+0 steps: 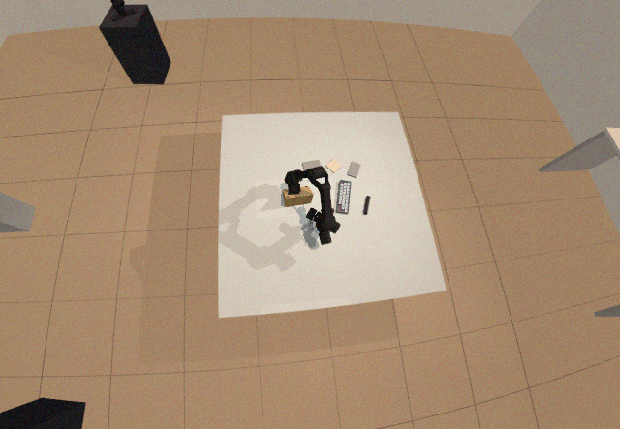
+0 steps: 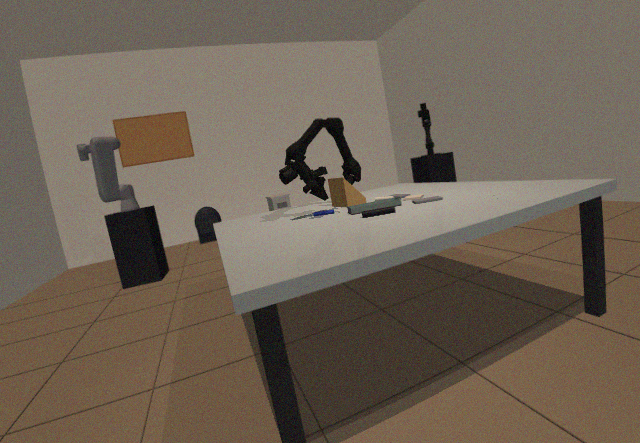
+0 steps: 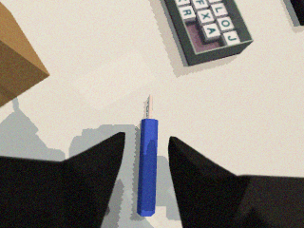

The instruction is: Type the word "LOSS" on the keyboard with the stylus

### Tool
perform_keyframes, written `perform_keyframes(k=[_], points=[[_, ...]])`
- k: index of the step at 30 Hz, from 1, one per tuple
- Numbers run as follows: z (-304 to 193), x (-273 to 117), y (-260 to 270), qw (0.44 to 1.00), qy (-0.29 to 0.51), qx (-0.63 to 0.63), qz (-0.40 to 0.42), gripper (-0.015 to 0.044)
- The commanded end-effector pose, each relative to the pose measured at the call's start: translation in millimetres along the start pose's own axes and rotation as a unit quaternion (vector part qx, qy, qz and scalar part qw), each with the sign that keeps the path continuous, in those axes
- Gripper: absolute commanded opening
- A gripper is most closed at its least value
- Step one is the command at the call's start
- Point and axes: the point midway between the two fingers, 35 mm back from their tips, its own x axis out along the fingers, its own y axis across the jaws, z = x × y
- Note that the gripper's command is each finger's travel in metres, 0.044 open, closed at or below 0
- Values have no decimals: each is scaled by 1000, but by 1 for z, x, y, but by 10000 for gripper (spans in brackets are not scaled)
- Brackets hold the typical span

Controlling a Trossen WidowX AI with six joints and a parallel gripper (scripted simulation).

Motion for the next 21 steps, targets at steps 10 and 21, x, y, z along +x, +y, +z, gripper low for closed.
perform_keyframes(k=[10,21], points=[[-7,1,-2,1000,-1,-24,-3,150],[-11,9,-2,1000,-1,-24,-2,150]])
